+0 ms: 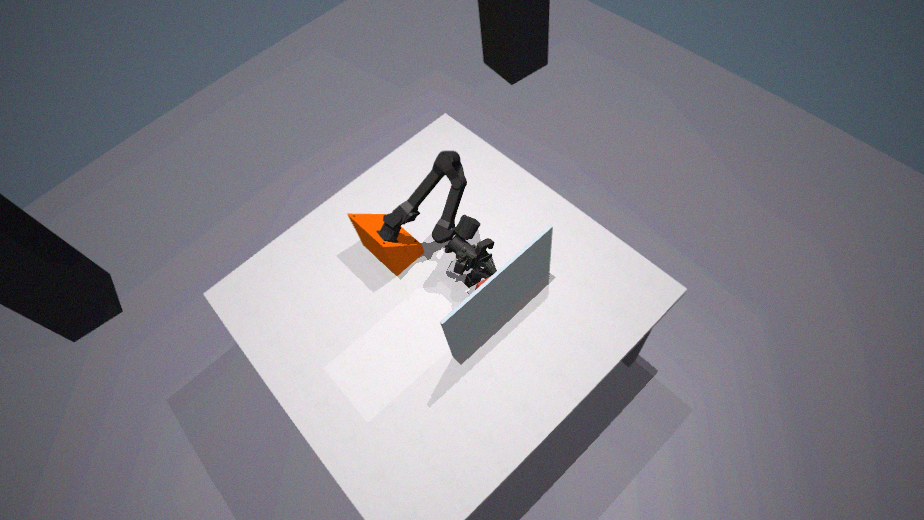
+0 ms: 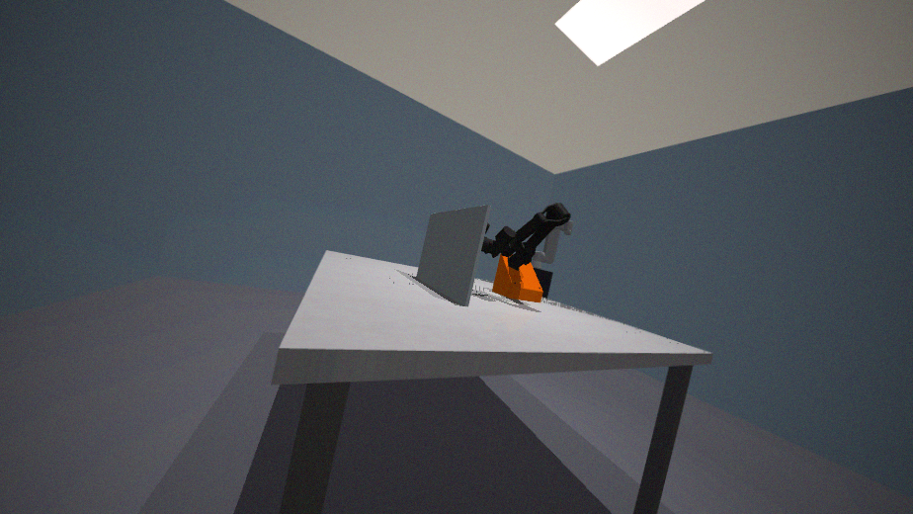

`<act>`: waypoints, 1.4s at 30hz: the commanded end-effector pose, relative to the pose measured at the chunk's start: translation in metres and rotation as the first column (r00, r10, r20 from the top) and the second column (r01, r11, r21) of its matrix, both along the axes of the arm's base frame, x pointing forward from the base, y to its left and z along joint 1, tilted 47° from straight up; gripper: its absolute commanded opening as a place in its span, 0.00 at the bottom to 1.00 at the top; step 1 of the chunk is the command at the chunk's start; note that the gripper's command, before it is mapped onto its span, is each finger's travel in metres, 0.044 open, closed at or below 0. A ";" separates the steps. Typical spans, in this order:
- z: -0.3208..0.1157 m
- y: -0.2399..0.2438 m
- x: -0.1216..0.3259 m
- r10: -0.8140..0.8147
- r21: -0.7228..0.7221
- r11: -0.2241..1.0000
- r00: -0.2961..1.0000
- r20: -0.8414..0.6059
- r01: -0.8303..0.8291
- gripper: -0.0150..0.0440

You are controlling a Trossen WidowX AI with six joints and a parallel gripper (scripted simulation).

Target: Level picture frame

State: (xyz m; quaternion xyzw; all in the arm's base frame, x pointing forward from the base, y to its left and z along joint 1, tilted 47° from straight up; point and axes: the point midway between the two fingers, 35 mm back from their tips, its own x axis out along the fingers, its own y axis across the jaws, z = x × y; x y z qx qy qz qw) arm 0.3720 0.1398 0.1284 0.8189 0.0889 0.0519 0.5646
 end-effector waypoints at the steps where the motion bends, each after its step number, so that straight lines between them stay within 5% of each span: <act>1: 0.002 -0.001 0.000 -0.002 -0.002 1.000 1.000 0.005 0.002 0.25; 42: 0.007 -0.003 0.001 -0.002 -0.002 1.000 1.000 0.006 0.002 0.25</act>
